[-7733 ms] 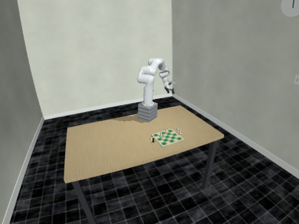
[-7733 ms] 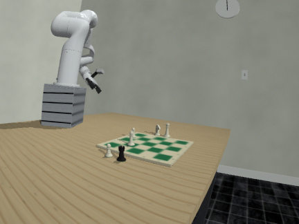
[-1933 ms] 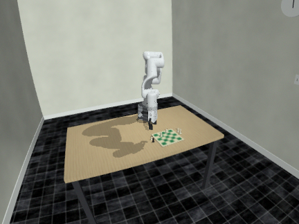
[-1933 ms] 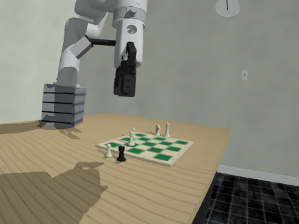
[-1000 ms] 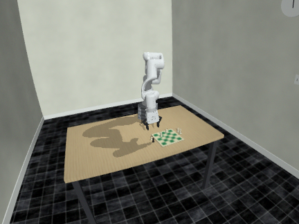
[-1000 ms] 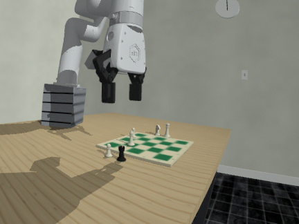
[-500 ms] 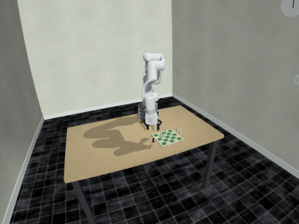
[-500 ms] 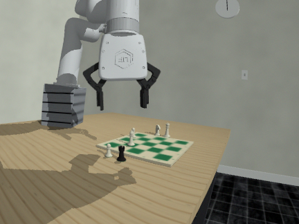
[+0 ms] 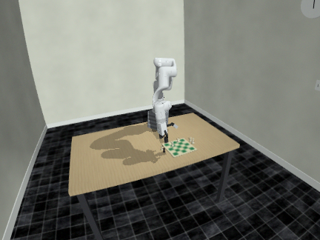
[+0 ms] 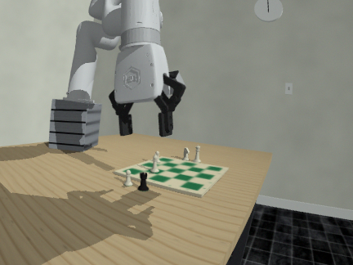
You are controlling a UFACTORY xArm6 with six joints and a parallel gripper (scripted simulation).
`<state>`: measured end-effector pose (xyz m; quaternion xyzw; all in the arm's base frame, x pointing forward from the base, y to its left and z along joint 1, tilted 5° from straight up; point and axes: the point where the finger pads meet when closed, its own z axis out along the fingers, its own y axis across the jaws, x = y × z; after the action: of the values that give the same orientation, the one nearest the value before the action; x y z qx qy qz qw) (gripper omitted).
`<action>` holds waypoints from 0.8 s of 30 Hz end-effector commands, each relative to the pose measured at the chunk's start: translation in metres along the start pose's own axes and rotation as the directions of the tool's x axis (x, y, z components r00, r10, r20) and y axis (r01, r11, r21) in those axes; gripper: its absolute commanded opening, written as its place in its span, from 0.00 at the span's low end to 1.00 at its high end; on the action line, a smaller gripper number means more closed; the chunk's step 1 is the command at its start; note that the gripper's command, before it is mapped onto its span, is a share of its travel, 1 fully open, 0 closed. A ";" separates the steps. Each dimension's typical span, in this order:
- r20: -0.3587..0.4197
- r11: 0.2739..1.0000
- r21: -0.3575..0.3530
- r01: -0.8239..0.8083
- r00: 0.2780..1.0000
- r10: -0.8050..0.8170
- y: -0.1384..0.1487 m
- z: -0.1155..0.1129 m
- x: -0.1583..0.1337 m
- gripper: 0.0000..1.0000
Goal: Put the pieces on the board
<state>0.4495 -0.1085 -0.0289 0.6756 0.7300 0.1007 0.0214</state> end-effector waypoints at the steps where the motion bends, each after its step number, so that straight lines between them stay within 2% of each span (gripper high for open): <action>1: 0.044 0.962 0.025 -0.271 0.962 0.270 0.001 0.002 0.000 1.00; 5: 0.057 0.885 0.018 -0.465 0.885 0.463 0.001 0.003 0.000 1.00; 9: 0.084 0.777 0.020 -0.629 0.776 0.625 0.001 0.003 0.000 1.00; 11: 0.084 0.777 0.020 -0.629 0.776 0.625 0.001 0.003 0.000 1.00; 12: 0.115 0.715 0.028 -0.698 0.713 0.691 0.001 0.003 0.000 1.00; 15: 0.115 0.714 0.028 -0.700 0.712 0.693 0.001 0.003 0.000 1.00; 16: 0.115 0.714 0.028 -0.700 0.712 0.693 0.001 0.003 0.000 0.37; 24: 0.115 0.714 0.028 -0.700 0.712 0.693 0.001 0.003 0.000 0.37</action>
<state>0.4489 -0.1090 -0.0335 0.9033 0.4250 0.0584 -0.0090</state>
